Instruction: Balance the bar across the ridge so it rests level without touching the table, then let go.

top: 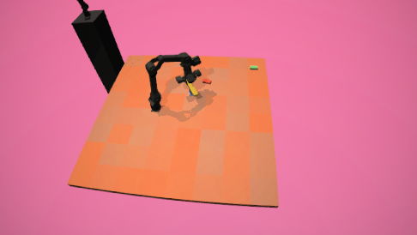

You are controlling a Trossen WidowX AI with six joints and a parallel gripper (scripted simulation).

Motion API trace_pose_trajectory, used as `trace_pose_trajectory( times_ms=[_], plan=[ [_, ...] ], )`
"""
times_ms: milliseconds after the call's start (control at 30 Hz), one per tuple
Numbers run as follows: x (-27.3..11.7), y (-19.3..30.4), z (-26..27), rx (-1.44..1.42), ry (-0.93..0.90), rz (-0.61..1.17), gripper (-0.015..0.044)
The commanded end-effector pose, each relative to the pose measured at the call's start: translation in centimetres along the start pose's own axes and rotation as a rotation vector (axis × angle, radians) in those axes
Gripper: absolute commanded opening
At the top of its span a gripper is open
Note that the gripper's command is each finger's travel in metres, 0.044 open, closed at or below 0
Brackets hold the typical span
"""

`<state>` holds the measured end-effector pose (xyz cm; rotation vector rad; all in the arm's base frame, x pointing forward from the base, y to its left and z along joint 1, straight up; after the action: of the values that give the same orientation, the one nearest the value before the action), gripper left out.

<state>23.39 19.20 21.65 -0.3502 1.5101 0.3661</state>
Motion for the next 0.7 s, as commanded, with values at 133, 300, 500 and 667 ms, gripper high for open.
trace_pose_trajectory(
  times_ms=[133,300,500,667],
  plan=[
    [0.0,0.0,0.0,0.0,0.0,0.0,0.0],
    [0.0,0.0,0.0,0.0,0.0,0.0,0.0],
    [0.0,0.0,0.0,0.0,0.0,0.0,0.0026],
    [0.0,0.0,0.0,0.0,0.0,0.0,0.0157]
  ],
)
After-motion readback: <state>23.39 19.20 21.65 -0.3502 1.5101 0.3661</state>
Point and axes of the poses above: the point midway between the two fingers, 35 mm back from their tips, its own x axis out along the fingers, its own z axis across the jaws, y = z × x, the point moved 10 cm from there along -x, back along the fingers, and after that the axes turned 5 degrees about x, right-handed, at the moved point
